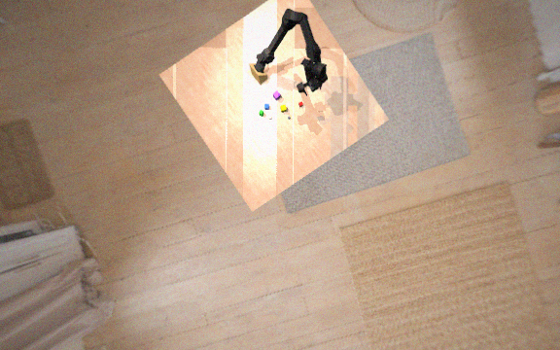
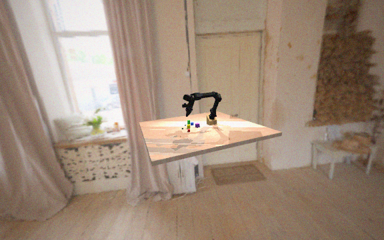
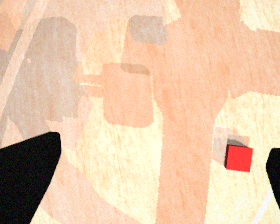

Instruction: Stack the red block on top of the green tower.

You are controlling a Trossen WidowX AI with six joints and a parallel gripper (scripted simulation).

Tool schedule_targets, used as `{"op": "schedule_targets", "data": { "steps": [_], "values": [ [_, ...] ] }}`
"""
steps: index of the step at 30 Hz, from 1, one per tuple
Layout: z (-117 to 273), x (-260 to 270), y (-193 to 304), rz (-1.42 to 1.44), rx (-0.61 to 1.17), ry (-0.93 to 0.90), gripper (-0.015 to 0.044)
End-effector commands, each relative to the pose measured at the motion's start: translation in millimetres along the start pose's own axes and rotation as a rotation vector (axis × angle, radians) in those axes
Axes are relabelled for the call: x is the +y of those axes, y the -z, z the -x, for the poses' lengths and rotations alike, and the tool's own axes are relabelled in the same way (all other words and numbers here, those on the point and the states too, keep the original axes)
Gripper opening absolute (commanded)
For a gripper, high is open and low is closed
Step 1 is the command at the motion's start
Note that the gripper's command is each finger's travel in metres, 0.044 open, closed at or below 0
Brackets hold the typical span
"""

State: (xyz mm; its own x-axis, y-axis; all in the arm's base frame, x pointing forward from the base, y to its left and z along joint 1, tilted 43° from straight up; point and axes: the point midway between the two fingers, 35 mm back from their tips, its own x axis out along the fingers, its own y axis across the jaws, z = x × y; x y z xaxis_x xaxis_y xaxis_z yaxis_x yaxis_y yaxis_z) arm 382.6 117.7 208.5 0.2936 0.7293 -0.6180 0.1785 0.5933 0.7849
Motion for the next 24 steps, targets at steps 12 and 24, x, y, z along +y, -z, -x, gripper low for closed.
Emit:
{"op": "schedule_targets", "data": {
  "steps": [12, 24],
  "values": [
    [-79, -71, 40, -0.002, 0.402, 0.217, 0.0440],
    [-101, -76, 52, -0.002, 0.407, 0.219, 0.0440]
  ]
}}
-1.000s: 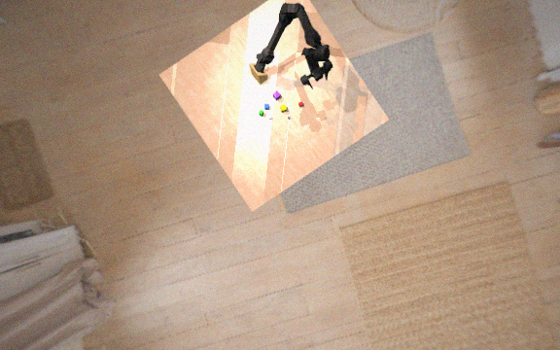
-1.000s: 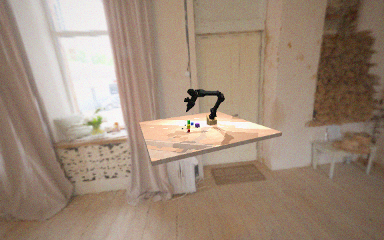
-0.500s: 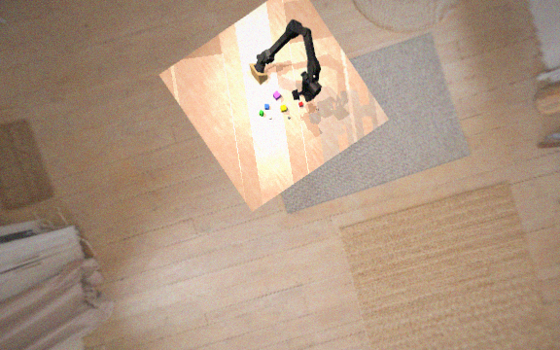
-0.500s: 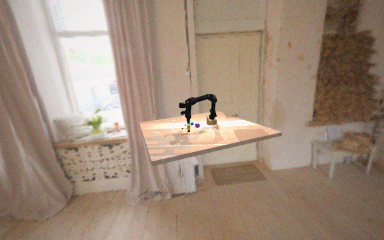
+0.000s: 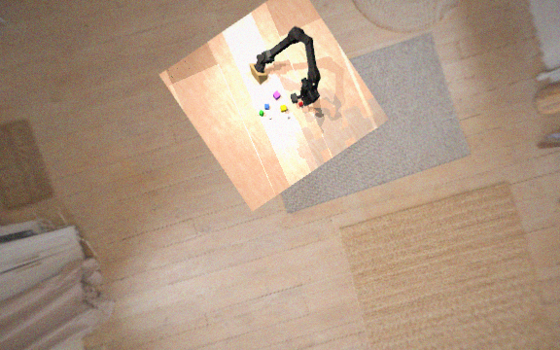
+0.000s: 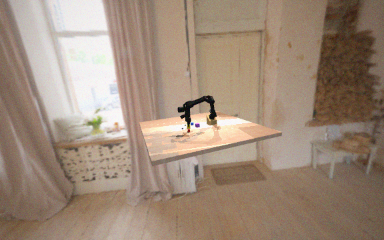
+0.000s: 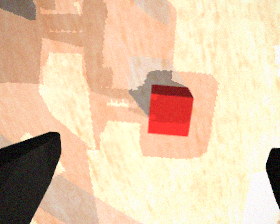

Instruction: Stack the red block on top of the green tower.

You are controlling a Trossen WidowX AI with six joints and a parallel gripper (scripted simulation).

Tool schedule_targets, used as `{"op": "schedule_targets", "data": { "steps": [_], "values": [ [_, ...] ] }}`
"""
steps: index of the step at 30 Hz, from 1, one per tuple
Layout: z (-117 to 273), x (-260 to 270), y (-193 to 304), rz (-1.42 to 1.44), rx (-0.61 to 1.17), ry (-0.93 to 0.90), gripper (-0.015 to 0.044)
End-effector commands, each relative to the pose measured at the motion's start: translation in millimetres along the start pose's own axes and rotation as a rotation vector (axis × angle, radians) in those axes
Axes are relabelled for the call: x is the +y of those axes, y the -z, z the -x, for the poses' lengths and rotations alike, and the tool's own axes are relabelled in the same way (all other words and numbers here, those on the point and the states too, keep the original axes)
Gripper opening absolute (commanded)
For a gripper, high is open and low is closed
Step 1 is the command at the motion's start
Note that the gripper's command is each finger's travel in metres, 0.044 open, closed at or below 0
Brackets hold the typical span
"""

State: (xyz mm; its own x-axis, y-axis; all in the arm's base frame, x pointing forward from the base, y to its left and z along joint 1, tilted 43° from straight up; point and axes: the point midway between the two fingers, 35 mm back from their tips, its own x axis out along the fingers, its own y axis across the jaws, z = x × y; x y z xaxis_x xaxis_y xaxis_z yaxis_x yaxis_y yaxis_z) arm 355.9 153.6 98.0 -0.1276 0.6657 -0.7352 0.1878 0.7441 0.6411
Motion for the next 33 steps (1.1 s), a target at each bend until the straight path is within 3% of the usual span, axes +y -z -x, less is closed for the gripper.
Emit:
{"op": "schedule_targets", "data": {
  "steps": [1, 33],
  "values": [
    [-24, -2, 4, -0.010, 0.015, 0.006, 0.0440],
    [-69, -4, 4, -0.010, 0.016, 0.004, 0.0440]
  ]
}}
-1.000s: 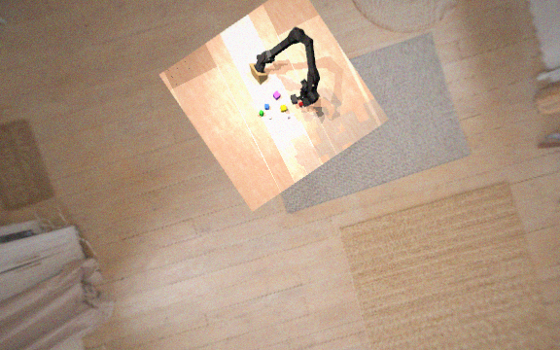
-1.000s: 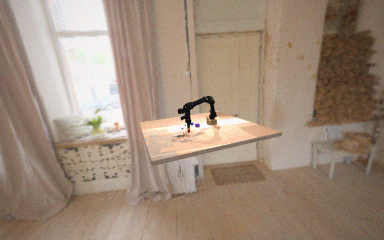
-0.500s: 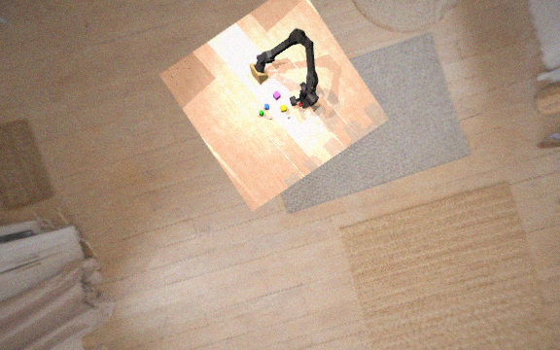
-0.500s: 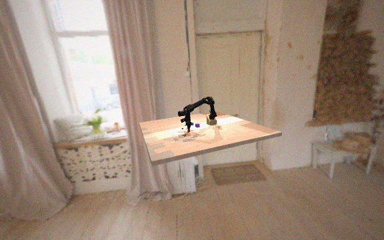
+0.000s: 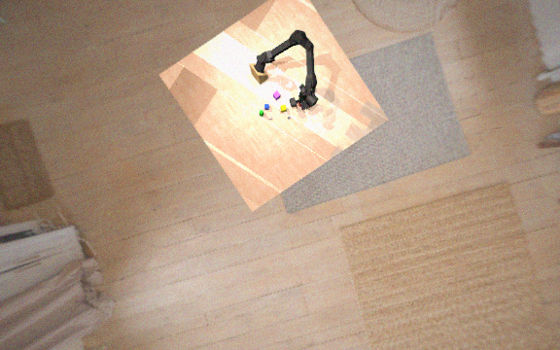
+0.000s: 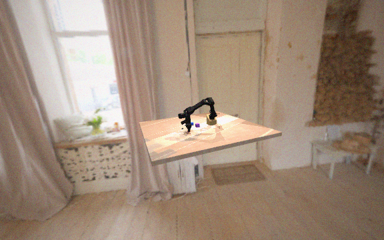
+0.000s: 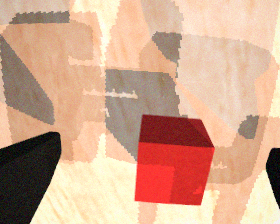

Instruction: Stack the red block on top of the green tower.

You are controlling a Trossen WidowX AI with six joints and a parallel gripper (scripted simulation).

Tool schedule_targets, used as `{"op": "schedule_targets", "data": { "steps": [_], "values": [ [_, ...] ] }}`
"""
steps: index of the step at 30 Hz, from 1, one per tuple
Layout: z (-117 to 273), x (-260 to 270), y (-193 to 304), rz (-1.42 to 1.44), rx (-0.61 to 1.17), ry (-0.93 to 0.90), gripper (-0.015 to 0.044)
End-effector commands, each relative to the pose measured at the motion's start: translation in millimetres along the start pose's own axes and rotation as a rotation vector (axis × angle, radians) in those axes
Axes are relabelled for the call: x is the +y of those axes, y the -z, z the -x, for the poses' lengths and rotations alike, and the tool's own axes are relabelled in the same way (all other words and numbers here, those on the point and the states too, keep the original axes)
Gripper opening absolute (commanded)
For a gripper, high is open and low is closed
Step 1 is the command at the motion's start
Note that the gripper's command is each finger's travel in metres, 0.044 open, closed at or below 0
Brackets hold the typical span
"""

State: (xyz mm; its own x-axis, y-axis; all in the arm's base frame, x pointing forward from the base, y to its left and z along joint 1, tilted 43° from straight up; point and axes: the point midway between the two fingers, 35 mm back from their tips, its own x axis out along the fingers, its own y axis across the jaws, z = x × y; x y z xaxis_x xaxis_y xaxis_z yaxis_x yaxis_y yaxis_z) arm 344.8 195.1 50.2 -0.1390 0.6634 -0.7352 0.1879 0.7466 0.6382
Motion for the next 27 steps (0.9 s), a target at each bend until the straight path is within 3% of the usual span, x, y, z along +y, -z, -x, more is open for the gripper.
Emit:
{"op": "schedule_targets", "data": {
  "steps": [1, 15, 27],
  "values": [
    [-4.6, -1.7, 1.5, -0.010, 0.005, 0.000, 0.0440],
    [-4.0, -1.6, 1.5, -0.010, 0.005, 0.000, 0.0440],
    [-4.0, -1.6, 1.5, -0.010, 0.005, 0.000, 0.0125]
  ]
}}
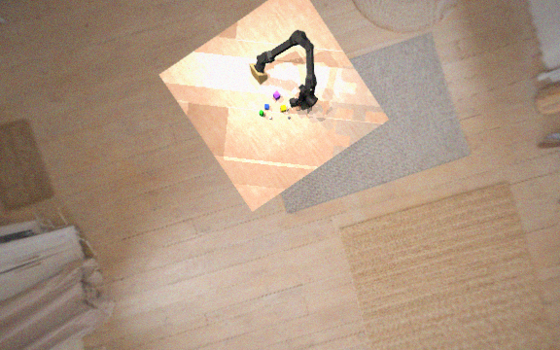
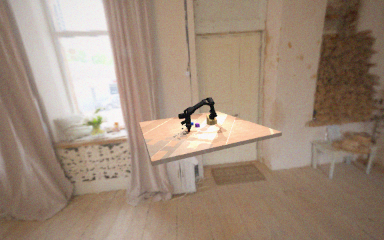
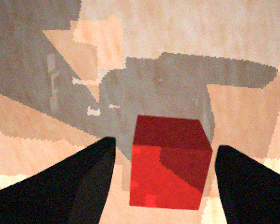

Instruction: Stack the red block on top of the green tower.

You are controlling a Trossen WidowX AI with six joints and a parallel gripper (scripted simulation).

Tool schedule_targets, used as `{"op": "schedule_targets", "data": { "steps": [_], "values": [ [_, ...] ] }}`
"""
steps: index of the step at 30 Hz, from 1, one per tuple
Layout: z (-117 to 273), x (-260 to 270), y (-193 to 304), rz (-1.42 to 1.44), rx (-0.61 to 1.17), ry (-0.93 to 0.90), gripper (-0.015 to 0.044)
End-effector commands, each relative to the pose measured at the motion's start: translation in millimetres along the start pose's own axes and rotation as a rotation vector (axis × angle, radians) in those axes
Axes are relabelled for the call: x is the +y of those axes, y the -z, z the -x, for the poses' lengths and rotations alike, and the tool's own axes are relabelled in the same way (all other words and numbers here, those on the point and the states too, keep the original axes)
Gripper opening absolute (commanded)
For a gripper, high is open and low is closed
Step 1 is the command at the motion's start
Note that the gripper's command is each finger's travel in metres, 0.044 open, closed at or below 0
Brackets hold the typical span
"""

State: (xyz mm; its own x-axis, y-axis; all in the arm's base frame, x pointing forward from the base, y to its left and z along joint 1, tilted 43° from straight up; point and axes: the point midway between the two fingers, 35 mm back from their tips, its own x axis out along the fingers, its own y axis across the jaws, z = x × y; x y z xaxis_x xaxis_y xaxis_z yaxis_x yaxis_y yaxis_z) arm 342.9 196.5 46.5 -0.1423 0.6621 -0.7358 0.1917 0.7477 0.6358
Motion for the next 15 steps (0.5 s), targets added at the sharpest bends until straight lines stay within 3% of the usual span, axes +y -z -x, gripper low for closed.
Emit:
{"op": "schedule_targets", "data": {
  "steps": [1, 9, 11, 15],
  "values": [
    [0, 0, 0, -0.005, 0.002, -0.002, 0.0099],
    [0, 0, 0, -0.005, 0.002, -0.002, 0.0045],
    [3, 0, 0, -0.005, 0.002, -0.002, 0.0000],
    [20, 0, 0, -0.005, 0.001, -0.001, 0.0000]
  ]
}}
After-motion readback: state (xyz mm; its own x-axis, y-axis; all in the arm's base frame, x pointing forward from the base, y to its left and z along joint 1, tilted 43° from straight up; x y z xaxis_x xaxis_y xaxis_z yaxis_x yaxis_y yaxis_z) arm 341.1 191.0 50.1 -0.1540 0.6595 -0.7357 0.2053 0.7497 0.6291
